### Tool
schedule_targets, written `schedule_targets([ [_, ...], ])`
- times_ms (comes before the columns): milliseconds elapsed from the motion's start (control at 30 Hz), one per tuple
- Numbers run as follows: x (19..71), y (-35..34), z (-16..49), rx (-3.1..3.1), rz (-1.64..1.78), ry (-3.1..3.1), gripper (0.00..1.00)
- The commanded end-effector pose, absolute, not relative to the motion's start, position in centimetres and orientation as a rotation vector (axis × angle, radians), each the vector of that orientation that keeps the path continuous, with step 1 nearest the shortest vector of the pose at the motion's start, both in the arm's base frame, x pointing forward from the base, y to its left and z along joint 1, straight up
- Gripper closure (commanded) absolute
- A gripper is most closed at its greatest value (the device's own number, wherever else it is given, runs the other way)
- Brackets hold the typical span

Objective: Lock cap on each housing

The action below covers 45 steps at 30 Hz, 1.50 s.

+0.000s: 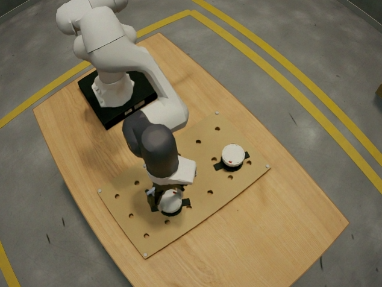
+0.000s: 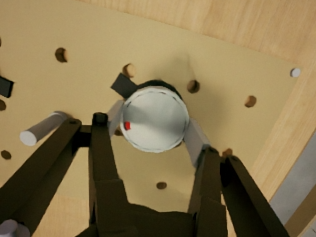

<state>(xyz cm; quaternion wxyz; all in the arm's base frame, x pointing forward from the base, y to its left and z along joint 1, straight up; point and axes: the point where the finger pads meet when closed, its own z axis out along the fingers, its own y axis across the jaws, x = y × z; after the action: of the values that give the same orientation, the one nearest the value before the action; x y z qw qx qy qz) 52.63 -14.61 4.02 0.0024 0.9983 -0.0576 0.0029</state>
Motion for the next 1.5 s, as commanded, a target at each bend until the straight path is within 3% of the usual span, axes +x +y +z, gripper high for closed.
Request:
schedule_targets([
  [0, 52.41, -14.62, 3.82, 3.141, 0.001, 0.052, 0.90],
  [1467, 52.41, -14.62, 3.82, 2.972, 0.000, 1.016, 0.90],
])
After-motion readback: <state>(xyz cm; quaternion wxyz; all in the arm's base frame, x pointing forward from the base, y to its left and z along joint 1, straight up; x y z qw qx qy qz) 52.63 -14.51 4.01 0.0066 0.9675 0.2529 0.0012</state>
